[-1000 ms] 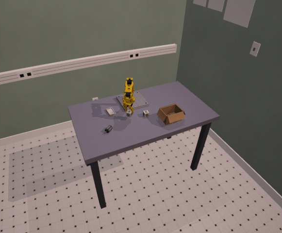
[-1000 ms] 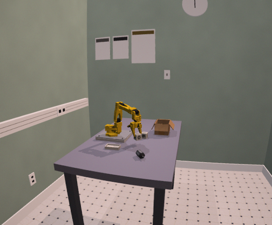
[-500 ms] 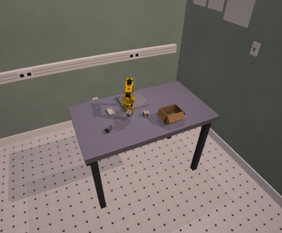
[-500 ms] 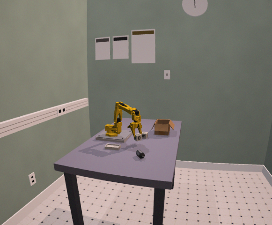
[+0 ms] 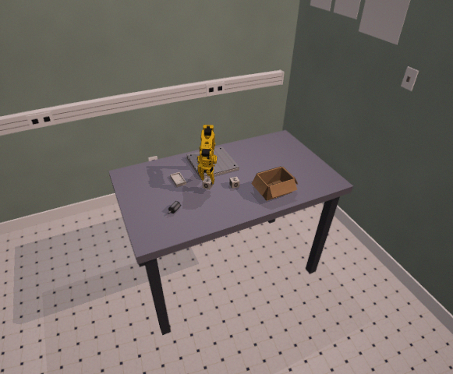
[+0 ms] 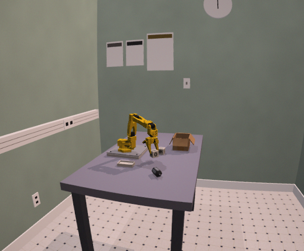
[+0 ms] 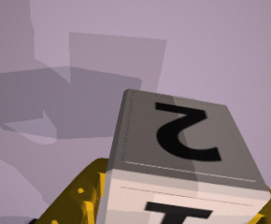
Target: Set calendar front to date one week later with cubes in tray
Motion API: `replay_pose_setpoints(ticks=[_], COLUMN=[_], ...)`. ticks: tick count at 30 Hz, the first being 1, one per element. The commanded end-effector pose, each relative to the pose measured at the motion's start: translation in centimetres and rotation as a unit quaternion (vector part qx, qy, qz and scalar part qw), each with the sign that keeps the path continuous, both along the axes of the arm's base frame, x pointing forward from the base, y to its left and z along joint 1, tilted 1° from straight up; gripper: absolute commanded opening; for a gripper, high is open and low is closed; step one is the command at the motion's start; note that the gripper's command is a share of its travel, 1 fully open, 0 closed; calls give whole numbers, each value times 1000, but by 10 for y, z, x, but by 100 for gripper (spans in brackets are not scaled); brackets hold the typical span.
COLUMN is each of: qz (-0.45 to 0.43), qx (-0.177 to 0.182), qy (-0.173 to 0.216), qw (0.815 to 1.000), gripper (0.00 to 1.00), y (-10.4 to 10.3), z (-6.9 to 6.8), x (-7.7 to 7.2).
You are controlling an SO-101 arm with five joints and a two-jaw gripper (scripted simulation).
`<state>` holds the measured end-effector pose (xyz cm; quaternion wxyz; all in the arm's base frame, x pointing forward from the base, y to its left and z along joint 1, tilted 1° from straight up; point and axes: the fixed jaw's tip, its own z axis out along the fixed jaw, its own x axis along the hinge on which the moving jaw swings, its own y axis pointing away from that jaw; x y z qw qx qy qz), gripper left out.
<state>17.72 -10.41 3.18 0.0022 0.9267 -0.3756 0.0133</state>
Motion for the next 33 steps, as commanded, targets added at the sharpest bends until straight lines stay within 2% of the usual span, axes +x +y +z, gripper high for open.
replay_pose_setpoints(ticks=[1,33], qz=[2,2], qx=[3,3], qy=[5,5], qw=[1000,1000], gripper=[0,0], y=[0,0], z=[-3,-15], x=[-3,-3])
